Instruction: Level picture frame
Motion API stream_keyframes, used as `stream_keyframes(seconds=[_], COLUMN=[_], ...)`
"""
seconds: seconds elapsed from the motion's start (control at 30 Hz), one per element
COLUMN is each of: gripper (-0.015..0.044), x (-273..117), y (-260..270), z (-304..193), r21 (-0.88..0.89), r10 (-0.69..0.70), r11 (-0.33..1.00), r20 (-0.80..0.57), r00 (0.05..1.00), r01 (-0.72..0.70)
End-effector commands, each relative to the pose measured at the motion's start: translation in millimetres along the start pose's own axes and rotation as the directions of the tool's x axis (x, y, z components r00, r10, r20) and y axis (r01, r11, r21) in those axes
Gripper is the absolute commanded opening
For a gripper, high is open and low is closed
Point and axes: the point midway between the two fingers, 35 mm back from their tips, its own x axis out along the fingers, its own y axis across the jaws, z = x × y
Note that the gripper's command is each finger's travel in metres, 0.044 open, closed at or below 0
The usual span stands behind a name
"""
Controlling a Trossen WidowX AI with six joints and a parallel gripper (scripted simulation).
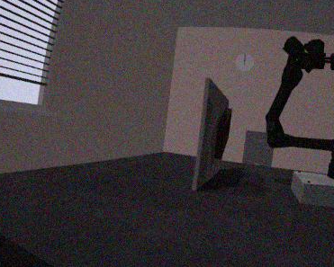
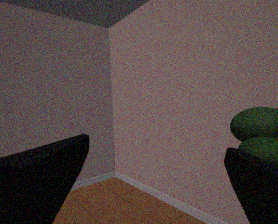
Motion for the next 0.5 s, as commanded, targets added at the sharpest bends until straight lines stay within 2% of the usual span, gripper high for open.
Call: stream_keyframes(seconds=[0.0, 0.13, 0.17, 0.3, 0.47], gripper=[0.0374, 0.0269, 0.0260, 0.0260, 0.0260], x=[1, 21, 25, 34, 27], y=[-2, -37, -49, -95, -153], z=[0, -2, -2, -2, 1], r21=[0.000, 0.008, 0.012, 0.031, 0.071], r10=[-0.009, -0.185, -0.237, -0.435, -0.650], r11=[1.000, 0.983, 0.971, 0.900, 0.758], r20=[0.002, 0.037, 0.049, 0.099, 0.167], r00=[1.000, 0.982, 0.970, 0.895, 0.742], r01=[0.009, 0.185, 0.237, 0.434, 0.648])
